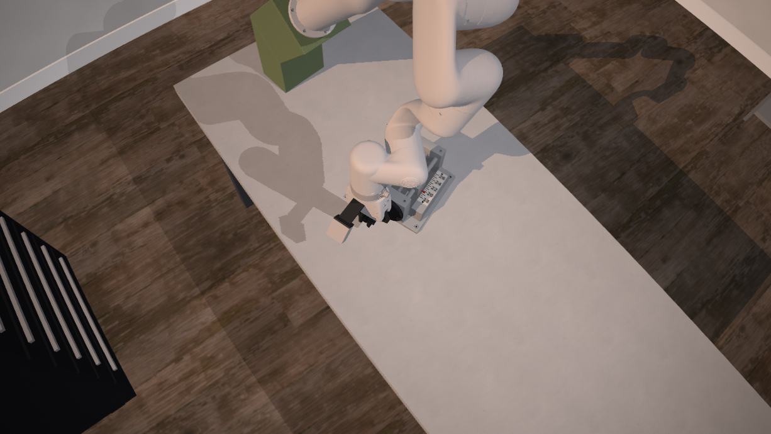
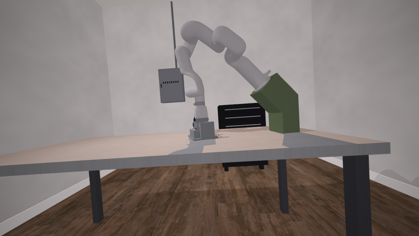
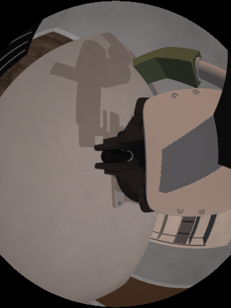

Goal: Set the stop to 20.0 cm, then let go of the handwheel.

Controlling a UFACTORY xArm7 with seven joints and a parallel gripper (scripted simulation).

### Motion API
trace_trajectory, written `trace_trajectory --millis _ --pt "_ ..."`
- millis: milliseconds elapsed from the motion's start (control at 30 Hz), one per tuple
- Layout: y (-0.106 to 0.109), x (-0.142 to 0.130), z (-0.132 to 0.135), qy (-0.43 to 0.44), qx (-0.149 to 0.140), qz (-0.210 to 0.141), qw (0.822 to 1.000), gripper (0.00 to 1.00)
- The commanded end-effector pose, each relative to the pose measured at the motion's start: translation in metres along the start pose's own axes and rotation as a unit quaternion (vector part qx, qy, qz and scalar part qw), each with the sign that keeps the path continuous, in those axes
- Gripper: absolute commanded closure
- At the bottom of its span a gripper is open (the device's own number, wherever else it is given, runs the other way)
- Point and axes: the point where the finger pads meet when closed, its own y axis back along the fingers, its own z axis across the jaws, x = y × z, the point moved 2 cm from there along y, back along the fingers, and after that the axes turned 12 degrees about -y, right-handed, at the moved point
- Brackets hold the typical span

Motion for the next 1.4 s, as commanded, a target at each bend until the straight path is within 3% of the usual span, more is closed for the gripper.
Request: trace_trajectory --millis 0,1367 --pt "-0.0006 0.0007 -0.0011 0.000 0.001 0.001 1.000 0.94" --pt "-0.0069 -0.0004 -0.0063 0.000 0.001 0.001 1.000 0.94"
